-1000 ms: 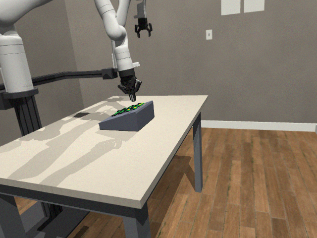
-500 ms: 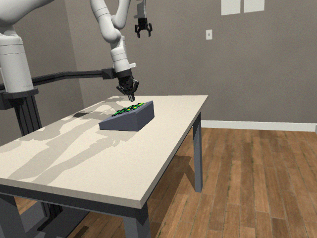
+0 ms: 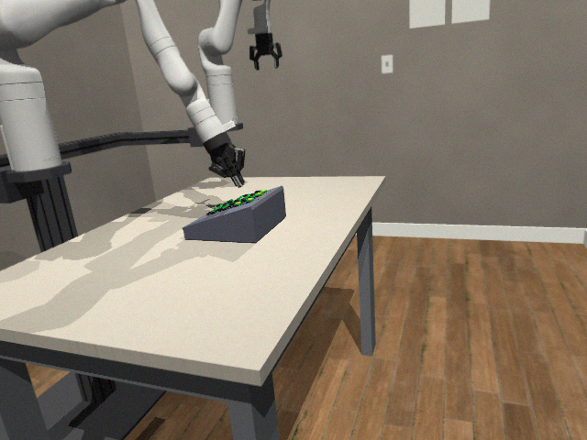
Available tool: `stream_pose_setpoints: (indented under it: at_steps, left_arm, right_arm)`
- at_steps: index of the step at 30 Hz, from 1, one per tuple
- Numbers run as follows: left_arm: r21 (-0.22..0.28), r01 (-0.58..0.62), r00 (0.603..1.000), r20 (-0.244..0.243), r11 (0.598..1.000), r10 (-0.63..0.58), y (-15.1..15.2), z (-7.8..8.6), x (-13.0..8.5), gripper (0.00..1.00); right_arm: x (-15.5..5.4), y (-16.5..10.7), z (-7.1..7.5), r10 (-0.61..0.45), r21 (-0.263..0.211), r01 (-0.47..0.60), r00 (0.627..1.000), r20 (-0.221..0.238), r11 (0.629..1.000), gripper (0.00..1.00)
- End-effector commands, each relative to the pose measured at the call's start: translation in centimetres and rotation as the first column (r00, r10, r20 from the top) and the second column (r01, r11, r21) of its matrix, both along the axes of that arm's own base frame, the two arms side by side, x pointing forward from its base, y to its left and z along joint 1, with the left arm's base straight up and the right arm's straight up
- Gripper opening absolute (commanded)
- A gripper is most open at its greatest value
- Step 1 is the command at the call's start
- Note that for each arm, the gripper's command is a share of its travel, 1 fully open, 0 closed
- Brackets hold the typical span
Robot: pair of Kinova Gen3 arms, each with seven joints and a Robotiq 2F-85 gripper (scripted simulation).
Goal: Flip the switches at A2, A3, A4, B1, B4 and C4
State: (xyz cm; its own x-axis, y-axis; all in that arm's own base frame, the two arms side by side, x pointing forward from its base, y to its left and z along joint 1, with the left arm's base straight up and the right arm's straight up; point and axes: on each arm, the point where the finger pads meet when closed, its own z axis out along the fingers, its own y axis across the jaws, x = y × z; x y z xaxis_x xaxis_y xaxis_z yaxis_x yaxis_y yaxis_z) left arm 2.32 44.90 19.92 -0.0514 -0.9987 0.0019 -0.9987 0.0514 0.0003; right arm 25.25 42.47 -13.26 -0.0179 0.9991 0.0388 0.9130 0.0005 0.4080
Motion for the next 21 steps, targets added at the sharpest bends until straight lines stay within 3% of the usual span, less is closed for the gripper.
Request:
stream_pose_setpoints:
  at_steps: [1, 21]
  left_arm:
    - [0.002, 0.0, 1.0, 0.0, 1.0, 0.0, 0.04, 0.08, 0.0, 1.0]
    - [0.002, 0.0, 1.0, 0.0, 1.0, 0.0, 0.04, 0.08, 0.0, 1.0]
  right_arm:
    - [-0.63, 0.79, -0.29, -0.02, -0.037, 0.02, 0.999, 0.026, 0.999, 0.099]
    - [-0.71, 1.01, -0.27, -0.019, -0.037, 0.021, 0.999, 0.029, 0.999, 0.099]
